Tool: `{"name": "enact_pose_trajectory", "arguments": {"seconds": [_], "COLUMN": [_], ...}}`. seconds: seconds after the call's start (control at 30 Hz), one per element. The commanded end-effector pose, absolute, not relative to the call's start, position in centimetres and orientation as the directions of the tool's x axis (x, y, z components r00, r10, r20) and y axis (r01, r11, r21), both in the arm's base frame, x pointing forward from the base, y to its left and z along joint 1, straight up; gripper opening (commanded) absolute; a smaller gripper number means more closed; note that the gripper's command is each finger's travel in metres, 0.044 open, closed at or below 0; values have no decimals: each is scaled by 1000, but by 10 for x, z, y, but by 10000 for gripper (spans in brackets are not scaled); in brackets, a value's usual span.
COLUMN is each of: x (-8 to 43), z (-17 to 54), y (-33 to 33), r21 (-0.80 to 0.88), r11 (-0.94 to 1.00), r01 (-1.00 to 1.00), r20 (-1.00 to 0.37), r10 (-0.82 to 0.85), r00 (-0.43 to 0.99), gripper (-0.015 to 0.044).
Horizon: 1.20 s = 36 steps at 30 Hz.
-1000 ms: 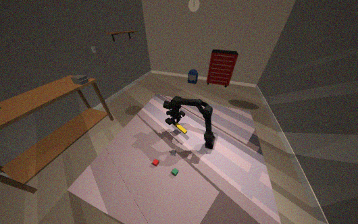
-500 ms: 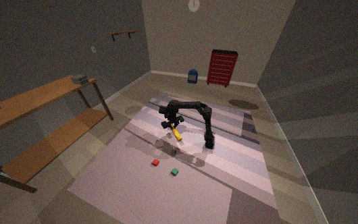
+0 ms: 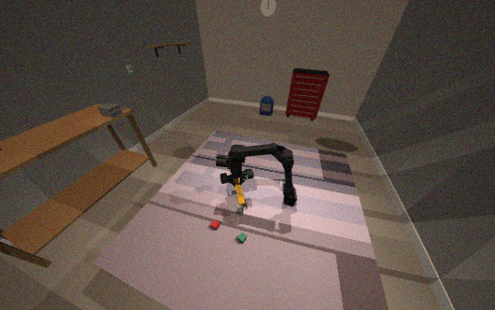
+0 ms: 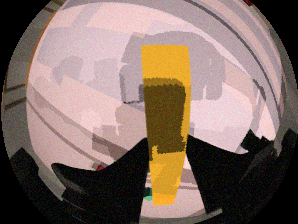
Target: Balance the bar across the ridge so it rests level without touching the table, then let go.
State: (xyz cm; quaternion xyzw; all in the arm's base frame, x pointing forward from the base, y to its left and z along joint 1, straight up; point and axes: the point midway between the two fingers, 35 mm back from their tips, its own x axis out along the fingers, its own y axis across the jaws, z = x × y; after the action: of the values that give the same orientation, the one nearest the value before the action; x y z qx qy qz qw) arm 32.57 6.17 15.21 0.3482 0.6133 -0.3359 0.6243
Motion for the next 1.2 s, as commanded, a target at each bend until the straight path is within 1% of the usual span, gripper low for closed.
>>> {"name": "enact_pose_trajectory", "arguments": {"seconds": [0.0,0.63,1.17], "x": [321,284,282], "z": [153,153,133], "y": [75,136,139], "r21": [26,25,25], "r11": [475,185,175], "r01": [880,982,984], "r20": [-1000,-1000,-1000], "r10": [6,11,12], "r00": [27,24,23], "gripper": [0,0,0]}}
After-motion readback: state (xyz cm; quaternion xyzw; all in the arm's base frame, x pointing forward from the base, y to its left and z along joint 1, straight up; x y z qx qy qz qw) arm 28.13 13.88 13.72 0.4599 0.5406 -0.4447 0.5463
